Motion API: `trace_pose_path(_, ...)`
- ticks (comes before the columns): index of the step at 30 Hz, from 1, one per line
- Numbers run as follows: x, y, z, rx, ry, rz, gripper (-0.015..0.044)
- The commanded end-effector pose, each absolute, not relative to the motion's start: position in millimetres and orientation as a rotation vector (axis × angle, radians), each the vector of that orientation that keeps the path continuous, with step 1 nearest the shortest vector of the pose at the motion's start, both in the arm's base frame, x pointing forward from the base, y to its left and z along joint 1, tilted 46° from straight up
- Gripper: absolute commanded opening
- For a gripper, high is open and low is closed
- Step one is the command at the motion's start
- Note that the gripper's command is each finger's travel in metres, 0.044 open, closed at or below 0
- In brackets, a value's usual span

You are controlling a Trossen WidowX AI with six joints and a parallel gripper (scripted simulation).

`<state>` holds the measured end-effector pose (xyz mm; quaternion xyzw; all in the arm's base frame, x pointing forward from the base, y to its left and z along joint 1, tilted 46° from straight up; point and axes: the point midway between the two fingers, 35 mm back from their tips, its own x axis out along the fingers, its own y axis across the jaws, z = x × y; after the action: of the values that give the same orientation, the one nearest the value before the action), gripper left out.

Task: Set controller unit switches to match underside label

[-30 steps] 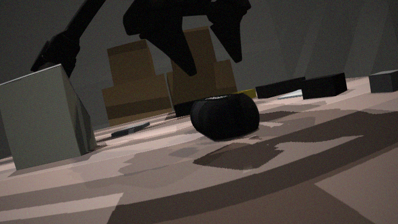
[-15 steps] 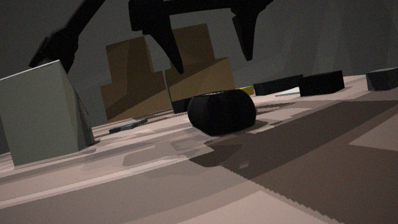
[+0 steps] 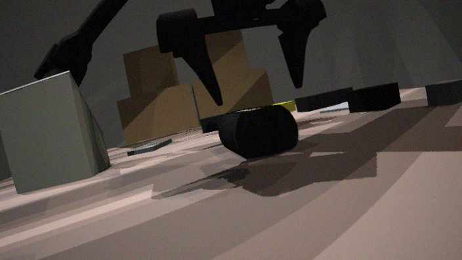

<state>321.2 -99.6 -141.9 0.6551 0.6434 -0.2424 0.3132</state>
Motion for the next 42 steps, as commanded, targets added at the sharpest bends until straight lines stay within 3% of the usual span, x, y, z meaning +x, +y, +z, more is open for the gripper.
trace_pose_path(1,319,-93,-148,1.738,1.708,-0.645,0.044)
trace_pose_path(22,320,-71,-170,1.76,1.715,-0.657,0.044)
trace_pose_path(25,320,-71,-170,1.76,1.715,-0.657,0.0361)
trace_pose_path(30,320,-71,-170,1.76,1.715,-0.657,0.0328)
trace_pose_path(42,320,-72,-170,1.76,1.715,-0.657,0.0327)
